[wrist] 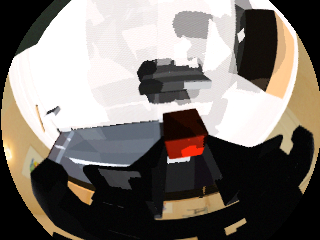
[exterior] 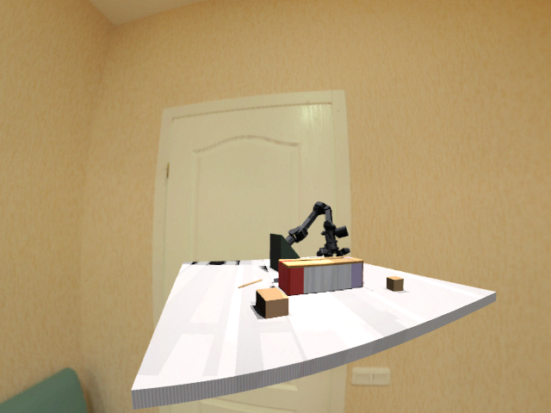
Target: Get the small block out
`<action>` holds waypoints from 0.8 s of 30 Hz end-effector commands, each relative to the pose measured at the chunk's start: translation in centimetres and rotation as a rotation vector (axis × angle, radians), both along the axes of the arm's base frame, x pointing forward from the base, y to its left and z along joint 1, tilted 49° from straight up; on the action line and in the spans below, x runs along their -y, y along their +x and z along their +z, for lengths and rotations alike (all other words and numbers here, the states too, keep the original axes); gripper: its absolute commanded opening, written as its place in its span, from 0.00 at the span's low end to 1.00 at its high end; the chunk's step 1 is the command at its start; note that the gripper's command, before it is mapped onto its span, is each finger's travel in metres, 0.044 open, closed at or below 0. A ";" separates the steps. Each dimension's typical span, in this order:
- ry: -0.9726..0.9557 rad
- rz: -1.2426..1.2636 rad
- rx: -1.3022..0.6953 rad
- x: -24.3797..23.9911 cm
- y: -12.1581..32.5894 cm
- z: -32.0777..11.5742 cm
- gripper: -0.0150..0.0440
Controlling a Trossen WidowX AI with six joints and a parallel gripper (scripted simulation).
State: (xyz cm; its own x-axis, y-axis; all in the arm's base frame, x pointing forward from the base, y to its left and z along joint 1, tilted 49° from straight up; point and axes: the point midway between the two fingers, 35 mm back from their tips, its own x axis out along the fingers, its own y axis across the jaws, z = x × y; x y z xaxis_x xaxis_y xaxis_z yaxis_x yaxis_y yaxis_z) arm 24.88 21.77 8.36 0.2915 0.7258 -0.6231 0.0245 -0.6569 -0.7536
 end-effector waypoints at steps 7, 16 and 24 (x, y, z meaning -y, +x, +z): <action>0.074 -0.143 -0.193 1.0 -0.2 0.4 0.25; 0.173 -0.356 -0.462 2.0 -0.3 0.3 0.25; 0.259 -0.547 -0.702 2.8 -0.4 0.2 0.25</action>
